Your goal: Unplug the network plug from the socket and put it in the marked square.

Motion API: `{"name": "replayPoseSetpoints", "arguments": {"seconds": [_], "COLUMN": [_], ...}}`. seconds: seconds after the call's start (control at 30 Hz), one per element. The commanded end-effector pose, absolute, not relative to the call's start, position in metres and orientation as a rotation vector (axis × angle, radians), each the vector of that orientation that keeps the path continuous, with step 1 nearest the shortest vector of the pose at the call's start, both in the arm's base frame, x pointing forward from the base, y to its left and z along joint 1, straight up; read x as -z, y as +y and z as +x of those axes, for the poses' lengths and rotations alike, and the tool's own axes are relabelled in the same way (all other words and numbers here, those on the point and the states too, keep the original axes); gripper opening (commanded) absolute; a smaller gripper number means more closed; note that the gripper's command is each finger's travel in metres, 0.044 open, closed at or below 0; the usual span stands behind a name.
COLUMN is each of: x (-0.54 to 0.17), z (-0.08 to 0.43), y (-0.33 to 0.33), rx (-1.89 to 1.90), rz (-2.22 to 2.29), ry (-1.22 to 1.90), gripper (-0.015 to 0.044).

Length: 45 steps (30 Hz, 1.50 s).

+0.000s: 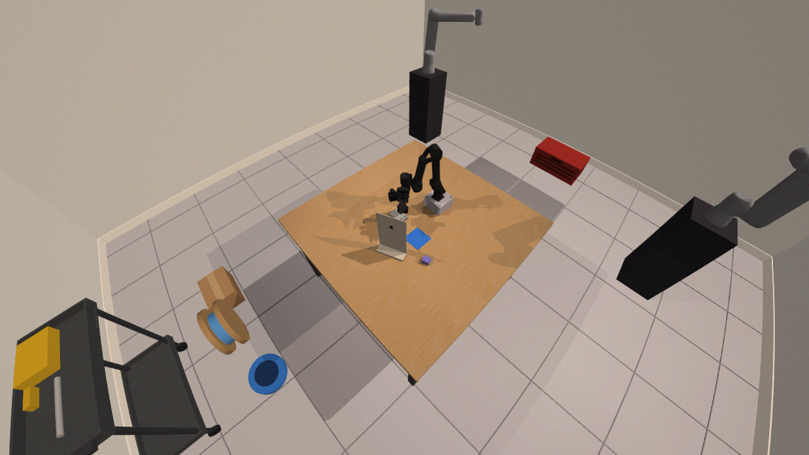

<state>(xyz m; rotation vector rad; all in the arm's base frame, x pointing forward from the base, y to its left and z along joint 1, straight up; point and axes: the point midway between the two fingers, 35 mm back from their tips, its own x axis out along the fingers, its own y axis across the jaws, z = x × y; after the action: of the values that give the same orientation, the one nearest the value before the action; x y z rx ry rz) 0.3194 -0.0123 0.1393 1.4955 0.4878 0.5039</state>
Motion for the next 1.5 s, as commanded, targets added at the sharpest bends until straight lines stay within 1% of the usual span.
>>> {"name": "replayPoseSetpoints", "arguments": {"seconds": [0.0,0.13,1.47], "x": [-0.139,-0.14,-0.142], "z": [0.338,0.355,0.409], "y": [-0.006,0.002,0.024], "rx": [-0.501,-0.502,-0.506], "rz": [1.502,1.502,1.502], "ry": [0.487,0.486,0.482], "gripper": [0.0156,0.0156,0.0156]}}
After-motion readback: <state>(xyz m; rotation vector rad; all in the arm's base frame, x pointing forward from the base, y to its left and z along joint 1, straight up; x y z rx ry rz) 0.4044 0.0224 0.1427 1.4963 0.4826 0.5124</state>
